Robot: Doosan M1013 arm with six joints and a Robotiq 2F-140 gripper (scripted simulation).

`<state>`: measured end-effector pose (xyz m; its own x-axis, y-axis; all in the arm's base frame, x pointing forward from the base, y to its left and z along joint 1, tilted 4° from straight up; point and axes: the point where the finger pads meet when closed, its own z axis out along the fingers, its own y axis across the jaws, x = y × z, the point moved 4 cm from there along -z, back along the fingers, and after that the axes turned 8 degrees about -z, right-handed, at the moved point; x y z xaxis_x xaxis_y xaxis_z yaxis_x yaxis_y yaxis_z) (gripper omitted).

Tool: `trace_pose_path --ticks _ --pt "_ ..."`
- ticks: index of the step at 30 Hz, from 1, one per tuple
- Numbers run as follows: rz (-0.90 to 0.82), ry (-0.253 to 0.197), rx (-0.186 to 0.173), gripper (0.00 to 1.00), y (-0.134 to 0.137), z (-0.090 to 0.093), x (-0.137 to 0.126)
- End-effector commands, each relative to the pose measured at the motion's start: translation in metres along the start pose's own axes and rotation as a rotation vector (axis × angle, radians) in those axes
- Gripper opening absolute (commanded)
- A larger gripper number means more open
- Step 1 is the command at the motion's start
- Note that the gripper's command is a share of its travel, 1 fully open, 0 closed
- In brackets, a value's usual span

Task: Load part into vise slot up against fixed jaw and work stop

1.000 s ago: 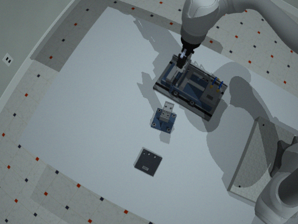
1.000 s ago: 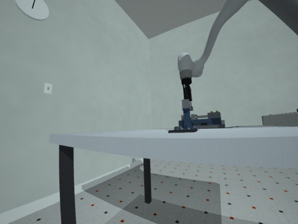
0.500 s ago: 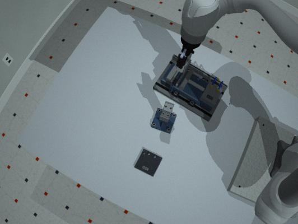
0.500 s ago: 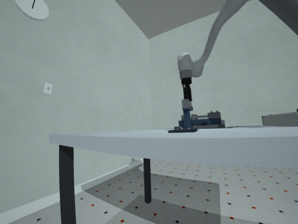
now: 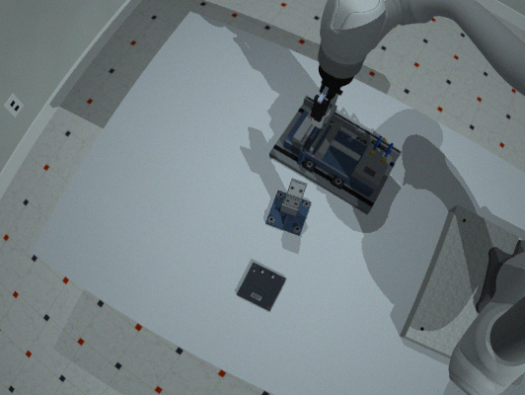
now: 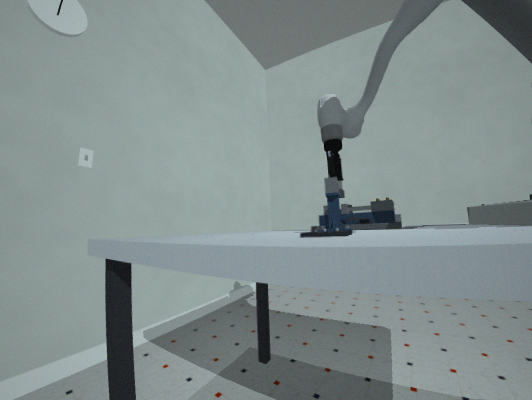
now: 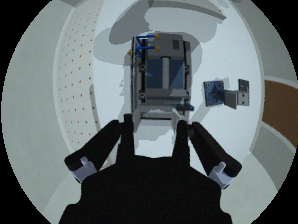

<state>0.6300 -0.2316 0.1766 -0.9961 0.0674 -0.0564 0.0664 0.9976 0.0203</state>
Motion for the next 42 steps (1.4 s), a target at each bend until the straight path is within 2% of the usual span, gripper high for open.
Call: trace_pose_path --ticks 1,42 --pt "-0.005 -0.001 -0.008 0.0 0.0041 0.0044 0.0008" --pt "-0.006 -0.001 -0.008 0.0 0.0063 0.0082 0.0024"
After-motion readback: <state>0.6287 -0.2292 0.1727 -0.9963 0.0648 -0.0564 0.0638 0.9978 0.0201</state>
